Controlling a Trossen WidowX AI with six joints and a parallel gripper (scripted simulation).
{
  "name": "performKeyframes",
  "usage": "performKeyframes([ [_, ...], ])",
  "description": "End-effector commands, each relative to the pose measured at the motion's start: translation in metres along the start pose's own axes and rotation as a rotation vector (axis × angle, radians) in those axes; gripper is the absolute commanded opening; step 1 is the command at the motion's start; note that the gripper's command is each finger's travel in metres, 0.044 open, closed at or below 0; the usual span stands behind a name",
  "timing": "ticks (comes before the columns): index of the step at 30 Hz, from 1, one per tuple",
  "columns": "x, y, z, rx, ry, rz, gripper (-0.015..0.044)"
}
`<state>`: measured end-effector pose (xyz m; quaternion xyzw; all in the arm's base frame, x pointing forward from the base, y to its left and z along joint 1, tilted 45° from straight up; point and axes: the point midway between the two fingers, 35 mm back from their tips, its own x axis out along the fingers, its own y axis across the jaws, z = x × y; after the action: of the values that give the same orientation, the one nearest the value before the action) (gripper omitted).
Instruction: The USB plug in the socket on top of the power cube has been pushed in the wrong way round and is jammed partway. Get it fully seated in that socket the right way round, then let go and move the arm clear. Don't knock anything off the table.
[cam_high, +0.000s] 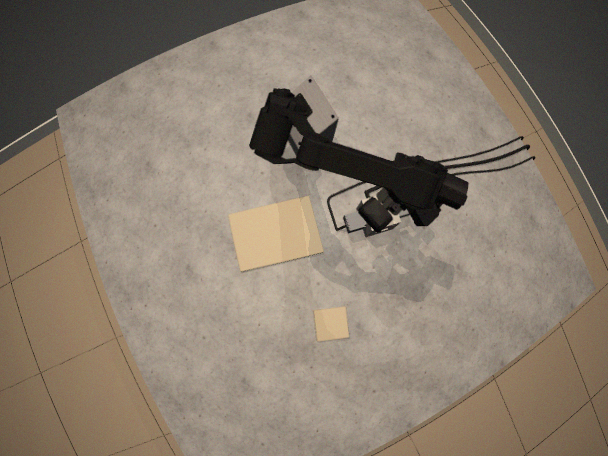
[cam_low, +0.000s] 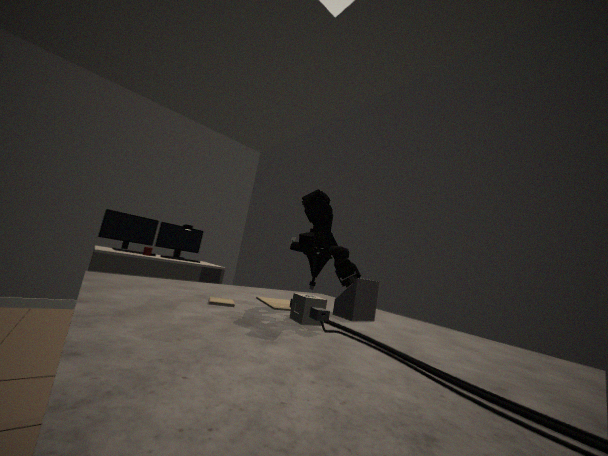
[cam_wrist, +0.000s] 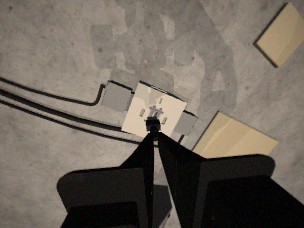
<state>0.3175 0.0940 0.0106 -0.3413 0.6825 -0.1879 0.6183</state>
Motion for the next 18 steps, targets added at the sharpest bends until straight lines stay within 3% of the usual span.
performKeyframes([
  [1,0.0002,0.0001,0.0000,-0.112,0.000,0.001,0.0000],
  [18,0.0002,0.0001,0.0000,-0.557,0.000,0.001,0.0000],
])
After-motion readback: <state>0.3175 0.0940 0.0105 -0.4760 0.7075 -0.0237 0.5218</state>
